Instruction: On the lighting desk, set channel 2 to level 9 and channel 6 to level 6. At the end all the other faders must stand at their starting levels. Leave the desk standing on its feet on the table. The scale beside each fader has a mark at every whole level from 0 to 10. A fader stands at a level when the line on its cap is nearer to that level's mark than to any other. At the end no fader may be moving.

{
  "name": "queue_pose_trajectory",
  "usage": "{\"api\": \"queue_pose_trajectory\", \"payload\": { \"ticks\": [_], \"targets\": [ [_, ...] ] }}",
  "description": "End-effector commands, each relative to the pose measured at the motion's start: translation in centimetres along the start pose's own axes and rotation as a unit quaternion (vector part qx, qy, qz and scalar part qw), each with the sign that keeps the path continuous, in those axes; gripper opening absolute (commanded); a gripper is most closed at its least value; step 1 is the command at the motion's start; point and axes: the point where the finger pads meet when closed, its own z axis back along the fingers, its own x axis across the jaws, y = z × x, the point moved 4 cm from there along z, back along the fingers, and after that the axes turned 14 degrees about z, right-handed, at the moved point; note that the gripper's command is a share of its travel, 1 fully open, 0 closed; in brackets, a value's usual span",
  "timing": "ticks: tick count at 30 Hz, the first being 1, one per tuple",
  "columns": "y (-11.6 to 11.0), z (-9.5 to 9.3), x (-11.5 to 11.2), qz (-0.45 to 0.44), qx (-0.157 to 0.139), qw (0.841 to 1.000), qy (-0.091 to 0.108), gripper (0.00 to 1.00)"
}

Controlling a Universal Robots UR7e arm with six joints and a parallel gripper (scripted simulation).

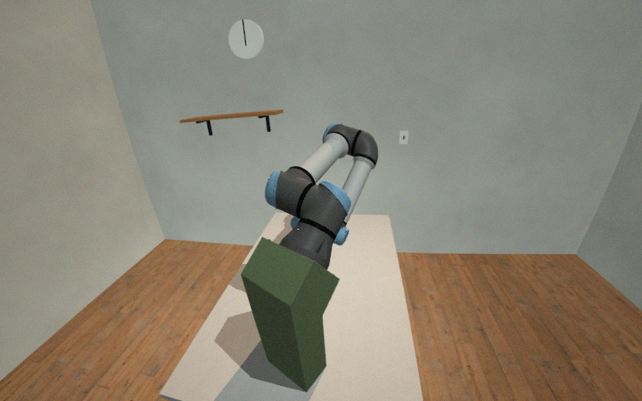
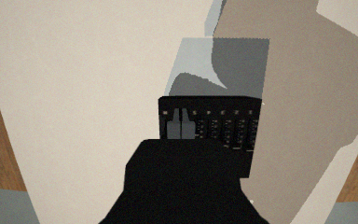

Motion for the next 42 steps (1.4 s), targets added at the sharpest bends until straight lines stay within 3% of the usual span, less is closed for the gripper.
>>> {"api": "queue_pose_trajectory", "payload": {
  "ticks": [1, 42],
  "targets": [
    [-0.03, -0.15, 0.00, 0.000, 0.000, 1.000, 0.000, 0.00],
    [-0.09, -1.10, -0.02, 0.000, 0.000, 1.000, 0.000, 0.00]
  ]
}}
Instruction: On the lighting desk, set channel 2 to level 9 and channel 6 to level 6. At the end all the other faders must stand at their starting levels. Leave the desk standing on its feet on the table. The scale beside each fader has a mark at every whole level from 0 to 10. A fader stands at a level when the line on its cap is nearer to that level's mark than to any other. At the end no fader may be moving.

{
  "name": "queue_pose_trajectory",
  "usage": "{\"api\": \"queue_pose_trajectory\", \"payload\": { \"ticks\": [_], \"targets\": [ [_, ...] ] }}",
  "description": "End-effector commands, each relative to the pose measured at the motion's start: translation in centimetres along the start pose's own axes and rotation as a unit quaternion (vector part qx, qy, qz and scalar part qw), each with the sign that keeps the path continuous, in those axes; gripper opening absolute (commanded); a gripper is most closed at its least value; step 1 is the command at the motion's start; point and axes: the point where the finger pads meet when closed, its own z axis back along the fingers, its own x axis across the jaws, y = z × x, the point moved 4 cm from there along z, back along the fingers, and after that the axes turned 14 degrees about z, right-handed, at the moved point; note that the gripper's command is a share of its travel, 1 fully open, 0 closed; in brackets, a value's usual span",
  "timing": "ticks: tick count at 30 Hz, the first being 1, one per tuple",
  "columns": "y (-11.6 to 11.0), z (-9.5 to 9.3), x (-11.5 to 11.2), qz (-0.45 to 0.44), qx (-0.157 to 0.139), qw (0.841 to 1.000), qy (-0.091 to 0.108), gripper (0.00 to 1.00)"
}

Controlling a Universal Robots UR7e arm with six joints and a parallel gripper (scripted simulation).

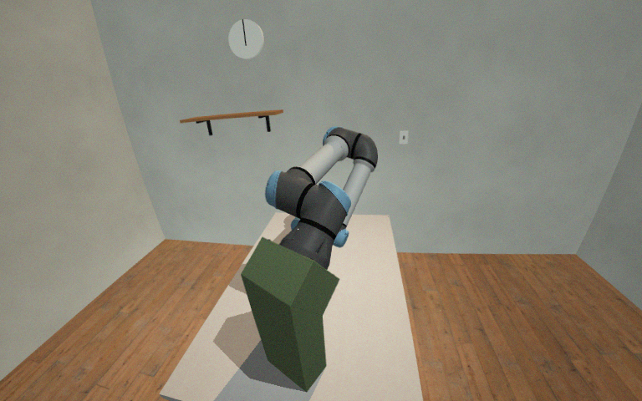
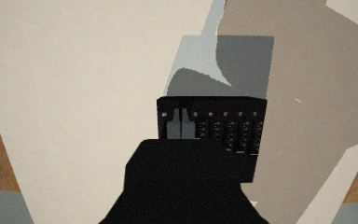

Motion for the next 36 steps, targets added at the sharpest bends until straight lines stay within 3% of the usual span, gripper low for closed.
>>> {"api": "queue_pose_trajectory", "payload": {
  "ticks": [1, 36],
  "targets": [
    [-0.1, 0.0, 0.0, 0.000, -0.001, 1.000, 0.000, 0.00],
    [-1.5, 0.0, -0.4, 0.000, -0.001, 1.000, 0.000, 0.00]
  ]
}}
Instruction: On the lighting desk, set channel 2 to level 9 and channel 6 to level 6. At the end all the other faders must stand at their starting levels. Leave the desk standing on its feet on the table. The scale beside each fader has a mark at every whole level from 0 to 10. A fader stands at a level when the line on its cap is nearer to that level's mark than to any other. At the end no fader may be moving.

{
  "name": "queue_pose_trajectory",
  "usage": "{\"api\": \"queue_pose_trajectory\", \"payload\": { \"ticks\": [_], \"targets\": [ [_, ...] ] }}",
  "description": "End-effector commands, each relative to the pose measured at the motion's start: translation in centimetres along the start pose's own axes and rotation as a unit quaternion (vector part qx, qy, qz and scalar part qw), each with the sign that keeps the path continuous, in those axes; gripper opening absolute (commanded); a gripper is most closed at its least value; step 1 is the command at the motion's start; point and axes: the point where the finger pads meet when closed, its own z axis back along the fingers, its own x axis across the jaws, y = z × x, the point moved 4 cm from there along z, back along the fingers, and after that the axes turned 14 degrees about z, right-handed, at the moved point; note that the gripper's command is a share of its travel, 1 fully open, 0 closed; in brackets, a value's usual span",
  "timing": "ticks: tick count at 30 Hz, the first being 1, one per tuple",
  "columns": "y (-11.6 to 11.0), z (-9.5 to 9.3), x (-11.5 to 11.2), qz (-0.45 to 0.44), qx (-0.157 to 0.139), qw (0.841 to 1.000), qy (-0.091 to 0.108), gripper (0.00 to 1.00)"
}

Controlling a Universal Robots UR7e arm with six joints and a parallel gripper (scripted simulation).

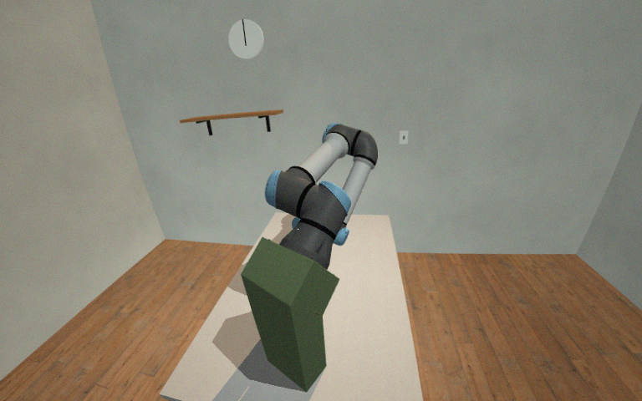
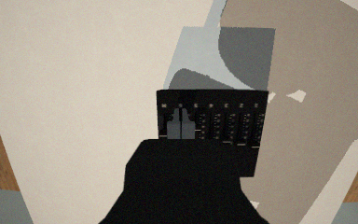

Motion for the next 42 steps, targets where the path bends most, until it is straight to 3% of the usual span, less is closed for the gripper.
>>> {"api": "queue_pose_trajectory", "payload": {
  "ticks": [1, 42],
  "targets": [
    [-0.28, 0.04, -0.07, 0.000, -0.001, 1.000, 0.000, 0.00],
    [-1.09, 0.04, -0.27, 0.000, -0.001, 1.000, 0.000, 0.00]
  ]
}}
